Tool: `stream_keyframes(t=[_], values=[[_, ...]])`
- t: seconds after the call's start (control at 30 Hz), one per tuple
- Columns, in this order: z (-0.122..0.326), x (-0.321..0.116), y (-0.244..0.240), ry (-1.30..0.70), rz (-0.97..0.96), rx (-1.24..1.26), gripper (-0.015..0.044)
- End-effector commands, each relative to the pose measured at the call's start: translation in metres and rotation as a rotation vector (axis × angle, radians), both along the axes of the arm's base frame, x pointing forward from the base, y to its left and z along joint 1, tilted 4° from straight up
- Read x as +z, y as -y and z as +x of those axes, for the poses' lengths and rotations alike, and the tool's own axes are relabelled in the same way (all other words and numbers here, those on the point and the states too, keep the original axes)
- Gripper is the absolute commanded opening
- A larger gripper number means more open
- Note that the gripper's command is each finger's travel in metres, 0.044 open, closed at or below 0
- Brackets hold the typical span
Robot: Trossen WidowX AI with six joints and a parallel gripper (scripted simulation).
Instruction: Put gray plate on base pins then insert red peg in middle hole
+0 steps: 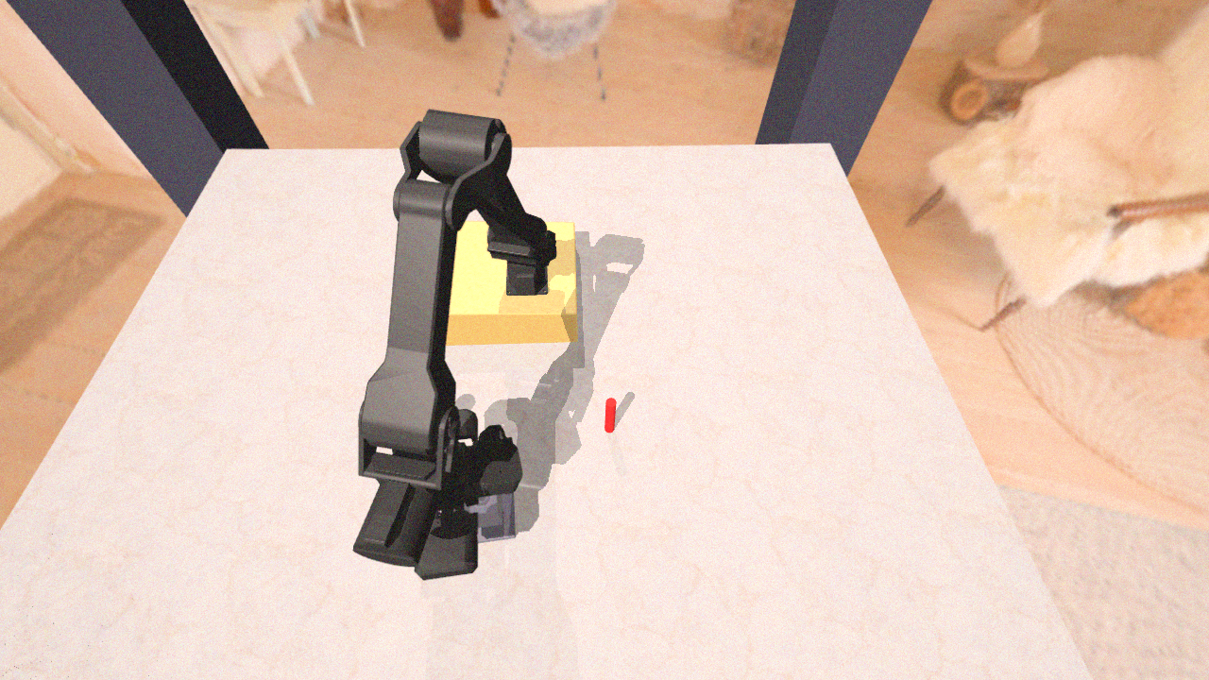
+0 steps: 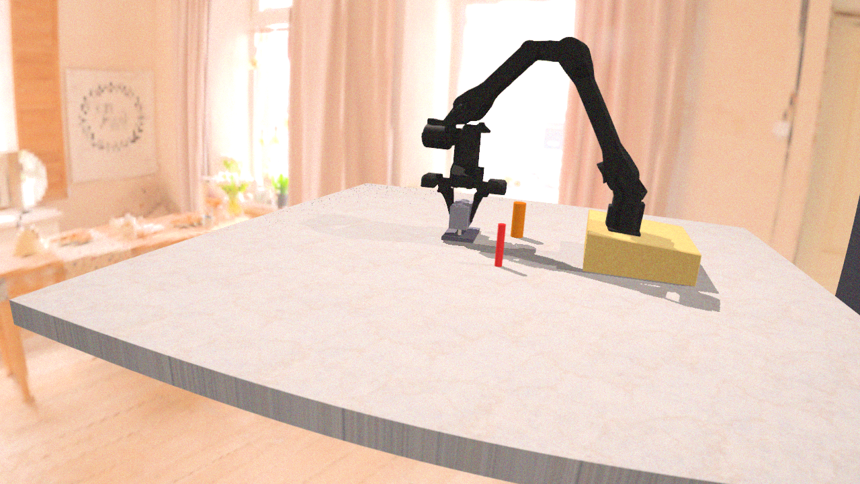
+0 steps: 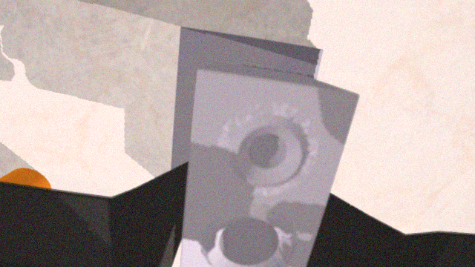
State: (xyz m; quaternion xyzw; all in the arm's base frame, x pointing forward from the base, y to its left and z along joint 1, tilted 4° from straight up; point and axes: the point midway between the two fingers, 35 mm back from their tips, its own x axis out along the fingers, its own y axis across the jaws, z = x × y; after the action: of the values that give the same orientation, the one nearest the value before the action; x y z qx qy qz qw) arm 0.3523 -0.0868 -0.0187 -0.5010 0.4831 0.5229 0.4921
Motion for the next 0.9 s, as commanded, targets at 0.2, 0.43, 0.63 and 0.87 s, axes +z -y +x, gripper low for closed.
stream_keyframes(t=[0.2,0.43,0.63,0.87], values=[[-0.0031,-0.0125,-0.0005,-0.011,0.000,0.003,0.0000],[-0.0020,-0.0096,-0.0005,-0.005,0.001,0.000,0.0000],[-0.0020,-0.0096,-0.0005,-0.005,0.001,0.000,0.0079],[-0.0020,-0.0096,-0.0005,-0.005,0.001,0.000,0.0263]])
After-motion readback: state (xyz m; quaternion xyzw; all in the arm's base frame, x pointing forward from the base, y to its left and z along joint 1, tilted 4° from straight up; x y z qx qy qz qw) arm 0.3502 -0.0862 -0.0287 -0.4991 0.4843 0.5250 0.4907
